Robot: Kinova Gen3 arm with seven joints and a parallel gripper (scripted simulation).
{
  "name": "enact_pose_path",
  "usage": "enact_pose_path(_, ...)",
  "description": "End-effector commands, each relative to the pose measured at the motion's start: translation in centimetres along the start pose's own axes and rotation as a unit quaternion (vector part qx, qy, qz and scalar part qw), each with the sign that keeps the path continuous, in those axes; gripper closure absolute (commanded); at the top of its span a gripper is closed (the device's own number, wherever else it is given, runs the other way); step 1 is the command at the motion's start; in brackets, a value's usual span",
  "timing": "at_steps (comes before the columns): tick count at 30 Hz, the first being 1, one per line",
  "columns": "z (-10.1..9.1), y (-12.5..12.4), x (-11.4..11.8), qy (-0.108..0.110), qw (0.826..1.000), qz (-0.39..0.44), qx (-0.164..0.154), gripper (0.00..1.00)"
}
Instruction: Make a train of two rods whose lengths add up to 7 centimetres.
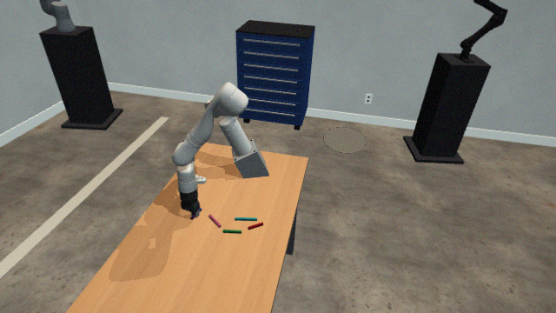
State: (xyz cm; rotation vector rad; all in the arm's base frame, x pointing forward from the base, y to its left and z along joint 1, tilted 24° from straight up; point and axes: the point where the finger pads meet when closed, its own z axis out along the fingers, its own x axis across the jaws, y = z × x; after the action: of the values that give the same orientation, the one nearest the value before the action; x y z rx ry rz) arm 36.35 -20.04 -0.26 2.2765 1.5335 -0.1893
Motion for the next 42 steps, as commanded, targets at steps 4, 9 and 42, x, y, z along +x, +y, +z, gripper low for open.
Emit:
enact_pose_path(4, 0.0, 0.0, 0.0, 0.000, 1.000, 0.000, -0.001, 0.52)
enact_pose_path(9, 0.0, 0.0, 0.0, 0.000, 1.000, 0.000, -0.001, 0.46)
enact_pose_path(42, -7.4, 0.0, 0.0, 0.000, 1.000, 0.000, -0.001, 0.46)
